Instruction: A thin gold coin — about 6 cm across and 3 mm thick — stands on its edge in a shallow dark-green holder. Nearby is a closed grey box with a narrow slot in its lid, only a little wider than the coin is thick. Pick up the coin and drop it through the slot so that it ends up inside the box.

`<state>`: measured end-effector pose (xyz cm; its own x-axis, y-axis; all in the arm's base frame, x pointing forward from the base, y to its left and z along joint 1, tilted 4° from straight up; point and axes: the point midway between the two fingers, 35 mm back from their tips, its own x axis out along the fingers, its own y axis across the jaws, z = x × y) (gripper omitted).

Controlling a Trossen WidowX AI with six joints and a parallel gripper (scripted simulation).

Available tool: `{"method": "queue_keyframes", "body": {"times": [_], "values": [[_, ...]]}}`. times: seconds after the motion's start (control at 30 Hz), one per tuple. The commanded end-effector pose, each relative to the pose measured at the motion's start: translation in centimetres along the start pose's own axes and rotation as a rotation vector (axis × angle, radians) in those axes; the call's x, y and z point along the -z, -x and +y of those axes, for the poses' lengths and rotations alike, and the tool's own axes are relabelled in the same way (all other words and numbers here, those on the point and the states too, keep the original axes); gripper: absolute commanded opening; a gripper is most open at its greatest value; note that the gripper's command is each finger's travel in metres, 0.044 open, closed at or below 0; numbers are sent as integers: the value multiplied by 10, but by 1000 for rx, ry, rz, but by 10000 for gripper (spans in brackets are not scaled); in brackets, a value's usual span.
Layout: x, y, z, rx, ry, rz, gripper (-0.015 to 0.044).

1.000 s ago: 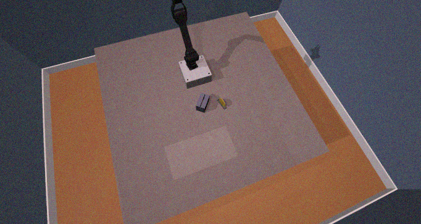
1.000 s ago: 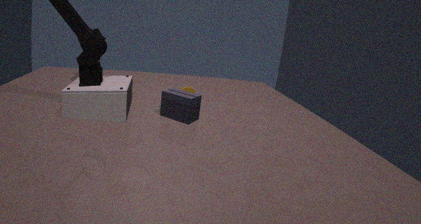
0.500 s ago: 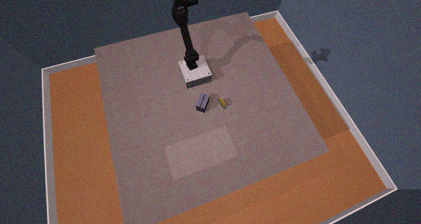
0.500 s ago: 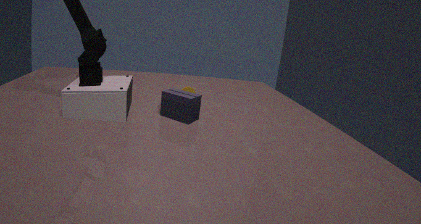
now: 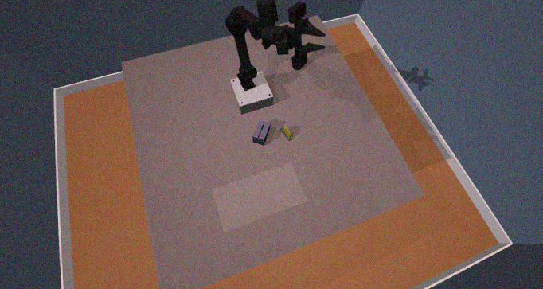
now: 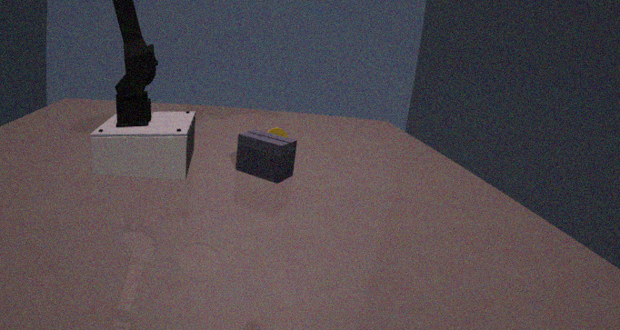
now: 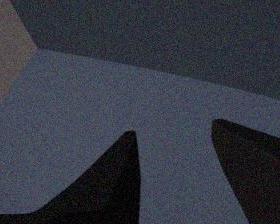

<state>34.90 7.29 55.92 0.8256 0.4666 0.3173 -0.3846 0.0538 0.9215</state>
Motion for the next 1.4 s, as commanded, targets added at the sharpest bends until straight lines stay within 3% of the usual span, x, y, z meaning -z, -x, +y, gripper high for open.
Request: {"method": "queue_keyframes", "body": {"times": [0.0,0.2,0.4,0.6,0.77,1.0,1.37], "values": [[-2,-14,-72,201,52,0,161],[1,-16,-174,509,173,51,161],[15,6,-272,821,306,197,161],[38,50,-354,1109,434,446,161],[62,104,-408,1323,528,757,161],[93,178,-445,1493,588,1253,161],[97,179,-448,1495,589,1267,161]]}}
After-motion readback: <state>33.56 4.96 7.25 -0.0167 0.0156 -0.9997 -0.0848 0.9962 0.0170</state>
